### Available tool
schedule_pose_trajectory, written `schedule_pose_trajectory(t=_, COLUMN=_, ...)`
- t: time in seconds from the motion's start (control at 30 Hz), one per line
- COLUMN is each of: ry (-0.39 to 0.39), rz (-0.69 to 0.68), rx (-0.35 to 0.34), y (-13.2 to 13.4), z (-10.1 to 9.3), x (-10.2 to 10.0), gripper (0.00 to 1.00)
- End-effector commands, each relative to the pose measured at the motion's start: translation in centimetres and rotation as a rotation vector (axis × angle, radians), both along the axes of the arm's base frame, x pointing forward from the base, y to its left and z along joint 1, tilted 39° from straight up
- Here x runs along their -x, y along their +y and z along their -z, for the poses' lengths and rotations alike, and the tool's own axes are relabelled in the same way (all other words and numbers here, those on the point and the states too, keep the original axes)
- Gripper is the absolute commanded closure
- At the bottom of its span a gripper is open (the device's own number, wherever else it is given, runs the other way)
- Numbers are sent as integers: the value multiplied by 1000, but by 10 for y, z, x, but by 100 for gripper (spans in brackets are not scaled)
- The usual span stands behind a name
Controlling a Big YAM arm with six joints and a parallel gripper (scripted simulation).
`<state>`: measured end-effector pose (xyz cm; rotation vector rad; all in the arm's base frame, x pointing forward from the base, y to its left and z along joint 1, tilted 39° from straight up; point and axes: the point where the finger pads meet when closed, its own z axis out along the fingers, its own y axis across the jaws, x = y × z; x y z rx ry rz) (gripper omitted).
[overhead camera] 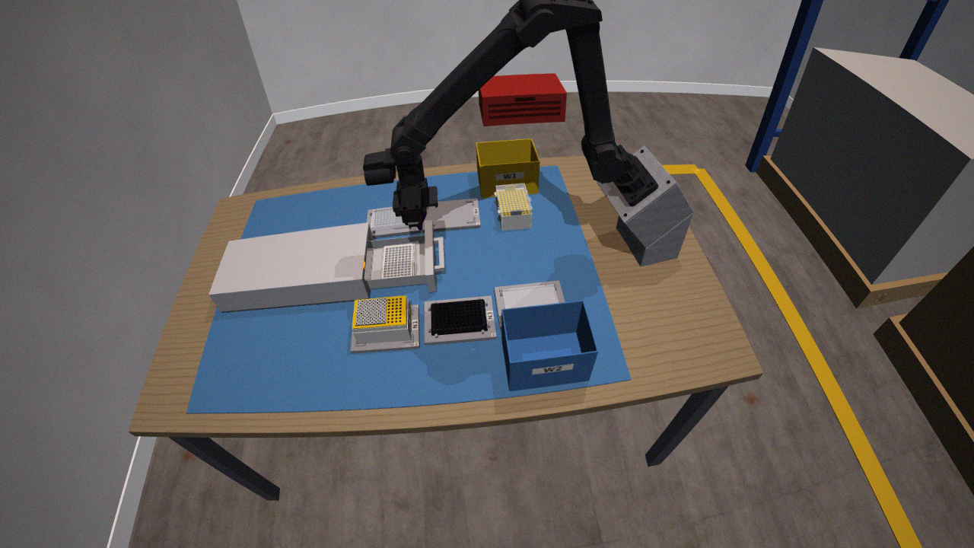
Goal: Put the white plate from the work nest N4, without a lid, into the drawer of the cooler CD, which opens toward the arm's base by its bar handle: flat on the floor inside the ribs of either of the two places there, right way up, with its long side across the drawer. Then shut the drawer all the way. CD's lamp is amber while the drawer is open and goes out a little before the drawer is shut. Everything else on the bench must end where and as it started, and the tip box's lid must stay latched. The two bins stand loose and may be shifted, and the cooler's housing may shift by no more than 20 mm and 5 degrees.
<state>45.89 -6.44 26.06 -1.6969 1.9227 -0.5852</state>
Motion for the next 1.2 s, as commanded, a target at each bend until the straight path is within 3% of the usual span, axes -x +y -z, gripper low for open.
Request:
schedule_pose_trajectory(t=0.0, ry=-47, rz=-3, rx=11, y=-1, z=-6, x=10, gripper=100)
schedule_pose_trajectory(t=0.6, ry=-42, rz=-1, rx=10, y=6, z=42, x=53, gripper=100)
schedule_pose_trajectory(t=1.17, ry=-29, rz=0, rx=7, y=7, z=55, x=59, gripper=100)
